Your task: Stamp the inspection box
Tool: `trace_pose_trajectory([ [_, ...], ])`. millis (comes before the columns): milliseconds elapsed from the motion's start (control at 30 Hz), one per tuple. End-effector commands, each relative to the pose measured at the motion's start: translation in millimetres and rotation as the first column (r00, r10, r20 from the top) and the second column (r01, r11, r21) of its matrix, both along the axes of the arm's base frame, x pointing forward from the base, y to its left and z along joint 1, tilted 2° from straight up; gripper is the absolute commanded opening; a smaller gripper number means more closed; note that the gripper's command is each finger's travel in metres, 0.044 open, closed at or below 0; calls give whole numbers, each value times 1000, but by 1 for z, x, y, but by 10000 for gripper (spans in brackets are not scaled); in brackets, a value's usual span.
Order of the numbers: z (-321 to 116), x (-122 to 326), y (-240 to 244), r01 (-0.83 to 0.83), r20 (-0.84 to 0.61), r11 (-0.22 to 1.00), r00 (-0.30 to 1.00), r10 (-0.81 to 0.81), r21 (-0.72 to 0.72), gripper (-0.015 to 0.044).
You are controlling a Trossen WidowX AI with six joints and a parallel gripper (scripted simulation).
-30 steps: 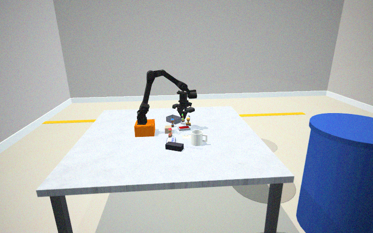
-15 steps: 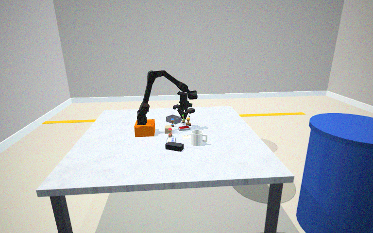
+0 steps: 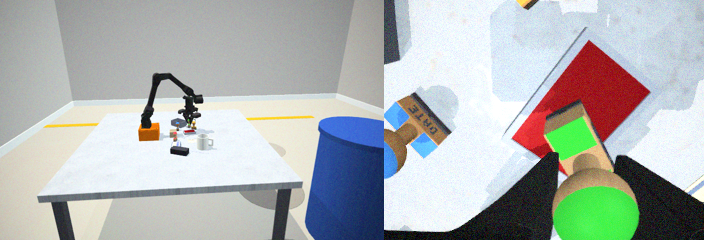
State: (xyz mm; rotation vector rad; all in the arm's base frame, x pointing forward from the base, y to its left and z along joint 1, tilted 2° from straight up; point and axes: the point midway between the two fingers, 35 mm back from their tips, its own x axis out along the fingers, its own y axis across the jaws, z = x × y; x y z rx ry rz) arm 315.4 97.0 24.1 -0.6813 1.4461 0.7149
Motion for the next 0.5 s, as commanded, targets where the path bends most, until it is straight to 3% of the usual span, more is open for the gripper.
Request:
trace_pose_trajectory([
  [0, -3, 0, 0, -1, 3, 1000, 1000, 1, -4, 0],
  [467, -12, 1, 0, 0, 4, 1000, 1000, 0, -4, 0],
])
